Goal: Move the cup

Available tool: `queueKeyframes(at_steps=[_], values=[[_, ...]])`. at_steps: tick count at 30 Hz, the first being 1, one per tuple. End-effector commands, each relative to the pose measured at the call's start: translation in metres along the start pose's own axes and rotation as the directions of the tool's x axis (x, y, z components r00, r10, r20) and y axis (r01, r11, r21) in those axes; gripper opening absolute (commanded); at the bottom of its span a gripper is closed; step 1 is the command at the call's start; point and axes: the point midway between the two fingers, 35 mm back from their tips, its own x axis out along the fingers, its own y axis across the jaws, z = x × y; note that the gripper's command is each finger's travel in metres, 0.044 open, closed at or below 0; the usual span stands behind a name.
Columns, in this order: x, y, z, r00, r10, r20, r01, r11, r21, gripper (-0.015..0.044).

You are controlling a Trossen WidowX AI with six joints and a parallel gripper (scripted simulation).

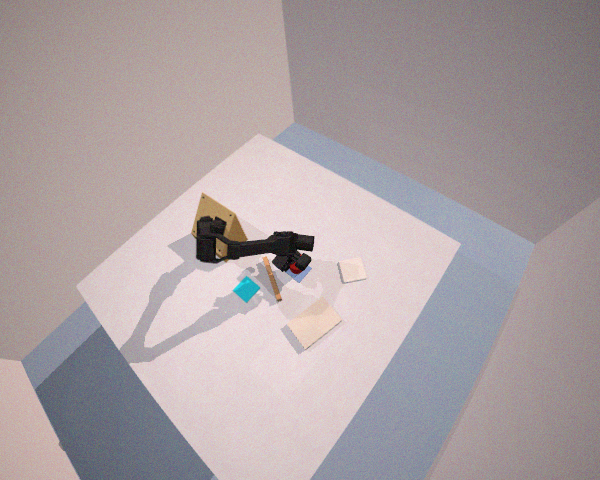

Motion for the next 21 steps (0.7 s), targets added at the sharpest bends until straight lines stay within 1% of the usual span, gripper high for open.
queueKeyframes(at_steps=[1, 10, 21], values=[[-0.014, 0.002, -0.001, 1.000, 0.008, -0.006, -0.008, 1.000, 0.005, 0.0000], [-0.051, -0.003, -0.001, 1.000, 0.010, -0.003, -0.010, 1.000, 0.000, 0.0000], [-0.049, -0.004, 0.000, 1.000, 0.009, 0.005, -0.009, 1.000, -0.007, 0.0000]])
